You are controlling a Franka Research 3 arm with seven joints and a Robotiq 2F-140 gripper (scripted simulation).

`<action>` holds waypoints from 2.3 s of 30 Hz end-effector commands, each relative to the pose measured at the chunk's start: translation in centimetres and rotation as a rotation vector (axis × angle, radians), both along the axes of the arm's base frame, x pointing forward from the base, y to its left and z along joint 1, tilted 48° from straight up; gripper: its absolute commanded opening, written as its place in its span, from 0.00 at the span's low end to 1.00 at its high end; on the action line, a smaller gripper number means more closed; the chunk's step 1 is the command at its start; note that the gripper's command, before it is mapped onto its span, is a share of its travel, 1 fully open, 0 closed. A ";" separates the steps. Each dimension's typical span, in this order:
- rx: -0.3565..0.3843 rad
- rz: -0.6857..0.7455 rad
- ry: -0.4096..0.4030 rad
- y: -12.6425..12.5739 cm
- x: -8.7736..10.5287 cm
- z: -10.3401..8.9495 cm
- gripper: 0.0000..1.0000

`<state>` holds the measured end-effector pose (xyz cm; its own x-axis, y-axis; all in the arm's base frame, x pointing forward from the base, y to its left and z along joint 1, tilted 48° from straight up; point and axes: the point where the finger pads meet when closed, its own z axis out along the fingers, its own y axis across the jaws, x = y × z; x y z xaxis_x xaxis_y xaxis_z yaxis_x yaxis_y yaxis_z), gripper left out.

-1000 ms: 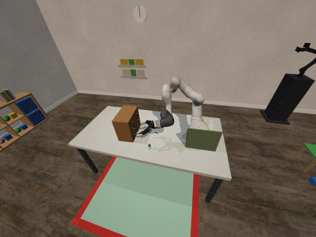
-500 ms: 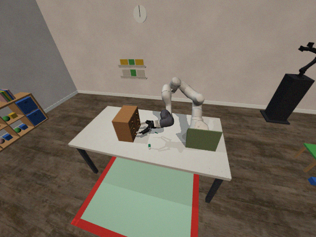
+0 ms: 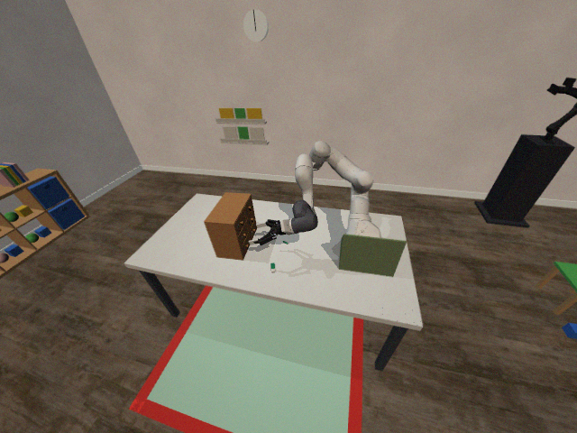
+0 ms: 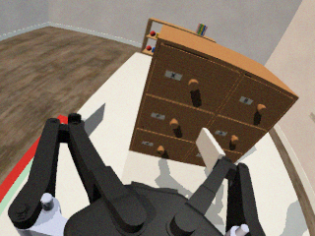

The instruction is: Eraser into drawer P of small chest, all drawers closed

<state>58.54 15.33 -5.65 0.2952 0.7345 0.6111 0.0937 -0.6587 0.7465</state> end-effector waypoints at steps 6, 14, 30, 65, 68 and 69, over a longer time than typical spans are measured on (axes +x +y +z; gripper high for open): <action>0.006 0.000 -0.002 0.0 0.0 0.0 1.00; 0.006 0.000 -0.002 0.0 0.0 0.0 1.00; 0.006 0.000 -0.002 0.0 0.0 0.0 1.00; 0.001 -0.033 0.027 0.3 -0.4 0.3 1.00; -0.002 -0.059 0.050 0.4 -0.7 0.5 1.00; -0.003 -0.070 0.060 0.5 -0.9 0.5 1.00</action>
